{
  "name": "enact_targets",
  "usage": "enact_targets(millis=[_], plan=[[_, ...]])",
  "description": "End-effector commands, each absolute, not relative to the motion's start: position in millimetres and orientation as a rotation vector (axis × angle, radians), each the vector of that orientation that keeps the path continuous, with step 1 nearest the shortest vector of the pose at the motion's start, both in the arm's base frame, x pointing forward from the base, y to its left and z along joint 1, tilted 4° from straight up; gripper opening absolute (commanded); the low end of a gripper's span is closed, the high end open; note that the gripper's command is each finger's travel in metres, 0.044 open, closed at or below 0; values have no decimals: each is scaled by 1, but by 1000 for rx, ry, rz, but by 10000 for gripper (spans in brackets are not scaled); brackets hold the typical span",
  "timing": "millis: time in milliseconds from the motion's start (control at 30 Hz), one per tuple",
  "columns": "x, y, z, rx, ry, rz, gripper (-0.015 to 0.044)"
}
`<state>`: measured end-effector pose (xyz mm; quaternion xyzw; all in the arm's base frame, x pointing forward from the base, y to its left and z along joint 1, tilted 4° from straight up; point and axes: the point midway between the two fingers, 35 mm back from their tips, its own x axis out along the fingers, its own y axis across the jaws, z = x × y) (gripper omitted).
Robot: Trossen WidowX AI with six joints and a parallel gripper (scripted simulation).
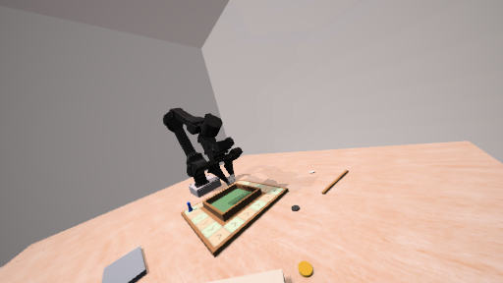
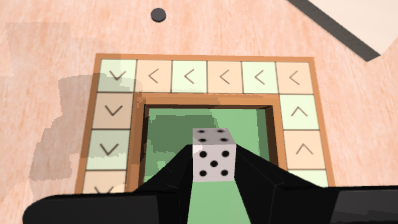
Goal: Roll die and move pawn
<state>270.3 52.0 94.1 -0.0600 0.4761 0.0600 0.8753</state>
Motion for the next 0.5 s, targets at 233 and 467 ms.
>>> enact_targets(millis=[233,467], plan=[[270,52,94,-100,650,136,0],[265,51,101,-100,650,136,0]])
